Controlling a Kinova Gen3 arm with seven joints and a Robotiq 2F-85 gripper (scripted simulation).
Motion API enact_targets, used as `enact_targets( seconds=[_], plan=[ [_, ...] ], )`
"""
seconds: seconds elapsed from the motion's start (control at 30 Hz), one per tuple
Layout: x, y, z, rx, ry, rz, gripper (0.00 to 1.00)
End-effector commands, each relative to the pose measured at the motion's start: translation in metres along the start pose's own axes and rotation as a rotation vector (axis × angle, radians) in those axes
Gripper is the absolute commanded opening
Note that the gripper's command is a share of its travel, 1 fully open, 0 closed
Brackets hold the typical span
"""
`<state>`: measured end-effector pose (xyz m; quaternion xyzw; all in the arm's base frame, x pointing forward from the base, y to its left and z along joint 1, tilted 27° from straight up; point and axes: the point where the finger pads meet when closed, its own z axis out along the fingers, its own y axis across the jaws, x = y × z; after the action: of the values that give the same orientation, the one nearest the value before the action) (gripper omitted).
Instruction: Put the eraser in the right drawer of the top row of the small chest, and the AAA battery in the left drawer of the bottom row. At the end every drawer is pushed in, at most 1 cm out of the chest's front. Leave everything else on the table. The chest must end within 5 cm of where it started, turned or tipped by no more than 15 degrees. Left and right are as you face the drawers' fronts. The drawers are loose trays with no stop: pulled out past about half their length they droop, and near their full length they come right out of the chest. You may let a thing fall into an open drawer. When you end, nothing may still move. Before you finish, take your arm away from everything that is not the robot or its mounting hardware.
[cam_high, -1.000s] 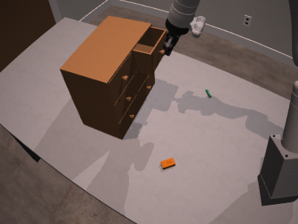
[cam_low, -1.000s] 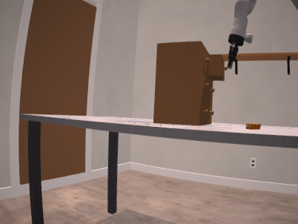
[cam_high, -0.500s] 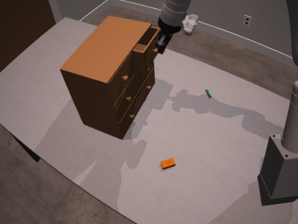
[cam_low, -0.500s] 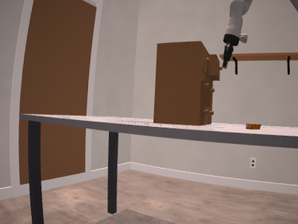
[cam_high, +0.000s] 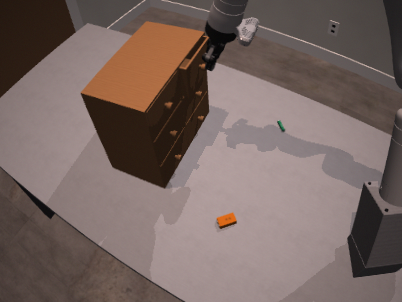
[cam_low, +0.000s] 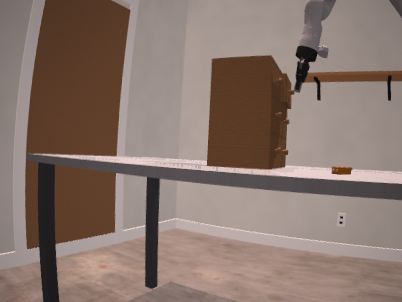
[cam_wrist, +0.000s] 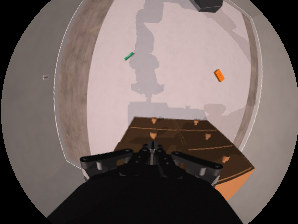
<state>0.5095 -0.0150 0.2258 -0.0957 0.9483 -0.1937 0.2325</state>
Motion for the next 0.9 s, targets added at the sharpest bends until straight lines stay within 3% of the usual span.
enact_targets(
  seconds=[0.0,0.87],
  plan=[
    [-0.004,0.000,0.002,0.000,0.003,0.002,0.00],
    [-0.015,0.000,0.005,0.000,0.003,0.002,0.00]
  ],
)
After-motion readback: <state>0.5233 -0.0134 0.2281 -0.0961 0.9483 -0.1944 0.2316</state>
